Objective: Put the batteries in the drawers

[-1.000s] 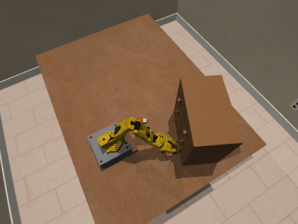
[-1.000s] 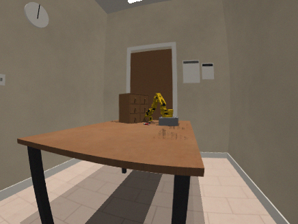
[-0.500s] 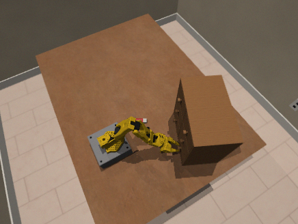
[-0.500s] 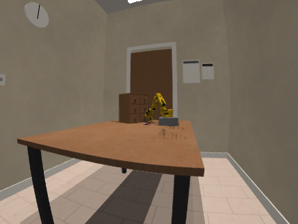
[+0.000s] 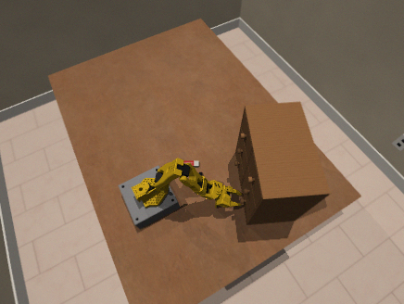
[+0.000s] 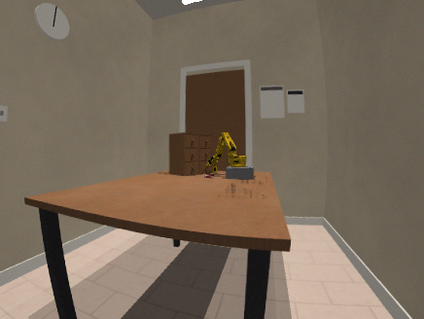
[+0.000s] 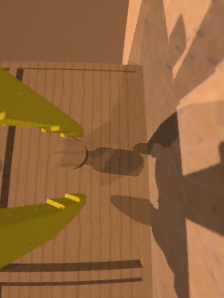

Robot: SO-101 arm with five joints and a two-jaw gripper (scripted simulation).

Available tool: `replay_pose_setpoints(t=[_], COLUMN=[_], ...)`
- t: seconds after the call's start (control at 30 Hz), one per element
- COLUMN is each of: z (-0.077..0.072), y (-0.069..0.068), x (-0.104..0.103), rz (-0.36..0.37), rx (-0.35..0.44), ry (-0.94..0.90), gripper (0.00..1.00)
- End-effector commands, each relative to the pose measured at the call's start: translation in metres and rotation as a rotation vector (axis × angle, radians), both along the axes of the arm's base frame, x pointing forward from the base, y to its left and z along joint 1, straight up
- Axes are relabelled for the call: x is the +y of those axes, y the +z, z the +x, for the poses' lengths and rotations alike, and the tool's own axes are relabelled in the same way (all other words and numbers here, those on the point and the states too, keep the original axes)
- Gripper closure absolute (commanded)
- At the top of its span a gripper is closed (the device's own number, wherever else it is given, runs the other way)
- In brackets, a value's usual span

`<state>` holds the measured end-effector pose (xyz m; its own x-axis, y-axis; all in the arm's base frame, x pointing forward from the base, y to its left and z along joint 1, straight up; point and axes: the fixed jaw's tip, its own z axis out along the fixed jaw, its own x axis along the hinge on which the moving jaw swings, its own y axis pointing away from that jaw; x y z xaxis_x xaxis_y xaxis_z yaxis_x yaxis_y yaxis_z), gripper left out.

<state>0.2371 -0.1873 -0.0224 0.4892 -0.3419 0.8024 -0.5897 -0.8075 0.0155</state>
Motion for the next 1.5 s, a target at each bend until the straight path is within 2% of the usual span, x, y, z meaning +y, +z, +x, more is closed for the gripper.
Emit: replay_pose_setpoints(t=[0.0, 0.6, 0.93, 1.47], z=[-0.007, -0.040, -0.040, -0.043], y=[0.004, 0.004, 0.004, 0.030], x=[0.002, 0.018, 0.018, 0.023], rz=[-0.002, 0.013, 0.013, 0.078], rx=[-0.018, -0.029, -0.029, 0.047], ry=[-0.016, -0.057, -0.057, -0.057], gripper=[0.79, 0.79, 0.79, 0.79])
